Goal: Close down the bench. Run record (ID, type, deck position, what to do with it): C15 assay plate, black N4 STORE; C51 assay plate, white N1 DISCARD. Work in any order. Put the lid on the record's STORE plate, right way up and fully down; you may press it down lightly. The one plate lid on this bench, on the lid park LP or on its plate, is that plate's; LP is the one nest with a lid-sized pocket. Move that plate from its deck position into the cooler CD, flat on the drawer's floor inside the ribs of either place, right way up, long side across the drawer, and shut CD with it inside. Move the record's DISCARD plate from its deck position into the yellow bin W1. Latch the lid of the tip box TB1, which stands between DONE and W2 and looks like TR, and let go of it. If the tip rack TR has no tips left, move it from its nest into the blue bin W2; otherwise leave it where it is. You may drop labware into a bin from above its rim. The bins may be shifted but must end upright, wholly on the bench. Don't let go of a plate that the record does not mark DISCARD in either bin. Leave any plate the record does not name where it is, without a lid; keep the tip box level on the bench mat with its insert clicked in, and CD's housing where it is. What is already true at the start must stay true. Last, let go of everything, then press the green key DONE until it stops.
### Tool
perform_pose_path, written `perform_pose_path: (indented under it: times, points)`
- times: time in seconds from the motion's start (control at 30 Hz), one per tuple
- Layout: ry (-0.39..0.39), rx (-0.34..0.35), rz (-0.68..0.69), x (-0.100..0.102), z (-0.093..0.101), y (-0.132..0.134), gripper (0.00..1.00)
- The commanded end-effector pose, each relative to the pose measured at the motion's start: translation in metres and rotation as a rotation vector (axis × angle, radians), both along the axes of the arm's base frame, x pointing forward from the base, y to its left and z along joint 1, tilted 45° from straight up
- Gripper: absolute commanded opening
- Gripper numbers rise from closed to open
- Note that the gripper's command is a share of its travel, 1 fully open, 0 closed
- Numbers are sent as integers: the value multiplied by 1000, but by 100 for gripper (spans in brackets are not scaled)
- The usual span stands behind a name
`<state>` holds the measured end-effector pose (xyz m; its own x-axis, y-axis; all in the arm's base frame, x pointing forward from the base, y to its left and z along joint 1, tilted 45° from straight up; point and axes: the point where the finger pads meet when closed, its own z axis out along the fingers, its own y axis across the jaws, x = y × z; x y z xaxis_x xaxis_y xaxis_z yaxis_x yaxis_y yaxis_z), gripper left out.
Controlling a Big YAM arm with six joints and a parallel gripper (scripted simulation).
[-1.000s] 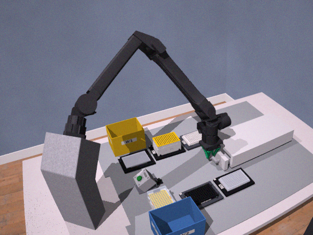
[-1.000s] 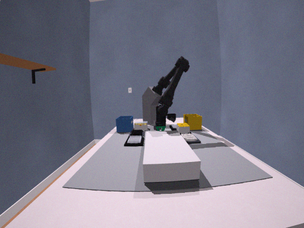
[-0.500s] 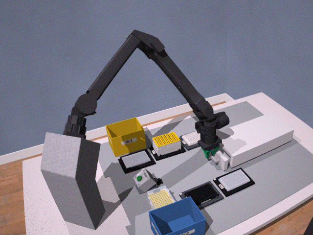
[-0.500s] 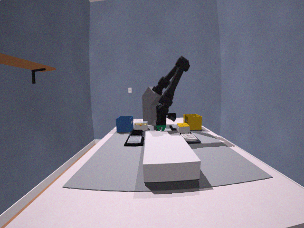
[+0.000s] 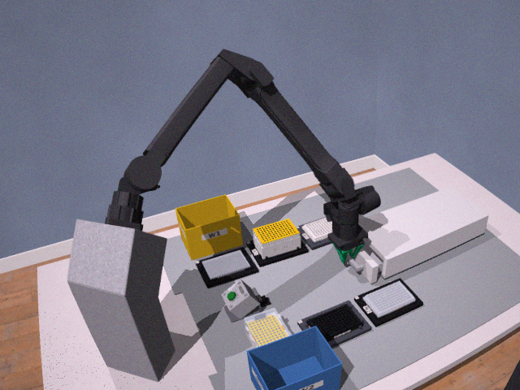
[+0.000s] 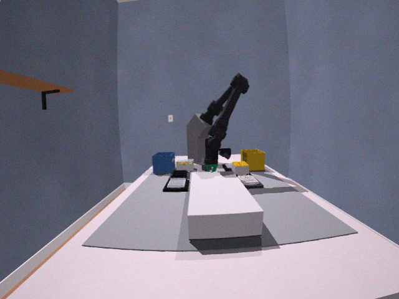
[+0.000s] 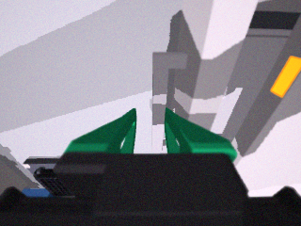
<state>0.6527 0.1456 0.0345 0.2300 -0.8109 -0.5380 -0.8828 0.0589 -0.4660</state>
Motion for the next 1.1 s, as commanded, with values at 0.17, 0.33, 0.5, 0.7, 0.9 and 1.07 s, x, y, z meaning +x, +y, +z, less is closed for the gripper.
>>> perform_pose_path:
  times: [0.17, 0.33, 0.5, 0.7, 0.9, 1.07]
  points:
    - [31, 2, 17, -14, -9, 13, 30]
    - [31, 2, 17, -14, -9, 13, 30]
    - [31, 2, 17, -14, -9, 13, 30]
    - [31, 2, 17, -14, -9, 13, 30]
    - [-5, 6, 17, -13, 4, 13, 30]
    - [3, 5, 16, -20, -4, 14, 30]
